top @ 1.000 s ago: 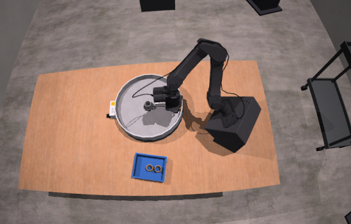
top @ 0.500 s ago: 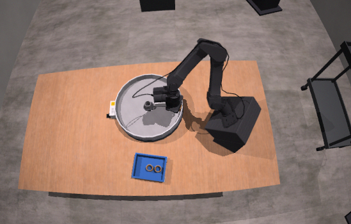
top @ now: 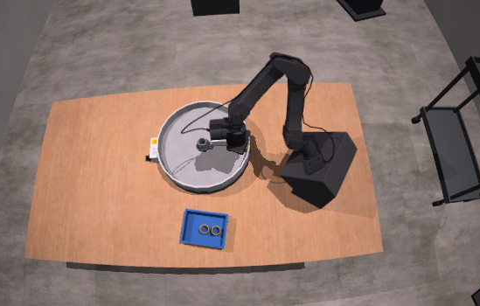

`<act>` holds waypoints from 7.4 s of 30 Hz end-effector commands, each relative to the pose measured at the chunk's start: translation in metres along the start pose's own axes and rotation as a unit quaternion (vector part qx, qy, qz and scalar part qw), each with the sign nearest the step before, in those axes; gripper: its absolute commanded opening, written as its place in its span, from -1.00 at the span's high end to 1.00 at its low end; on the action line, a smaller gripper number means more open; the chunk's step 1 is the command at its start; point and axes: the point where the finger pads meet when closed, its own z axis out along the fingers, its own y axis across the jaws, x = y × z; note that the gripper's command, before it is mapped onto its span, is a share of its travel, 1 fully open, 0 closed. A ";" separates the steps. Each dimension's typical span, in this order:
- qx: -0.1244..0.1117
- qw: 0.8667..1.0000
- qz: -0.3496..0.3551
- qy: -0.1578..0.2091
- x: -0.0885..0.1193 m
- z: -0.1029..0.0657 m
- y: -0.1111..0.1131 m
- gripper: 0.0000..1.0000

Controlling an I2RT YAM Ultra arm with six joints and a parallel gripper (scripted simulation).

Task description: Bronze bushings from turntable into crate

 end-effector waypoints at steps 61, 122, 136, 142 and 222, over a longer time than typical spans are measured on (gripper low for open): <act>-0.008 1.000 0.006 -0.022 -0.189 -0.019 0.012 1.00; -0.013 0.999 0.009 -0.034 -0.195 0.000 0.015 1.00; -0.011 0.999 0.010 -0.032 -0.194 0.002 0.016 1.00; -0.006 1.000 0.008 -0.025 -0.192 0.009 0.018 1.00; -0.007 1.000 0.009 -0.028 -0.193 0.006 0.019 1.00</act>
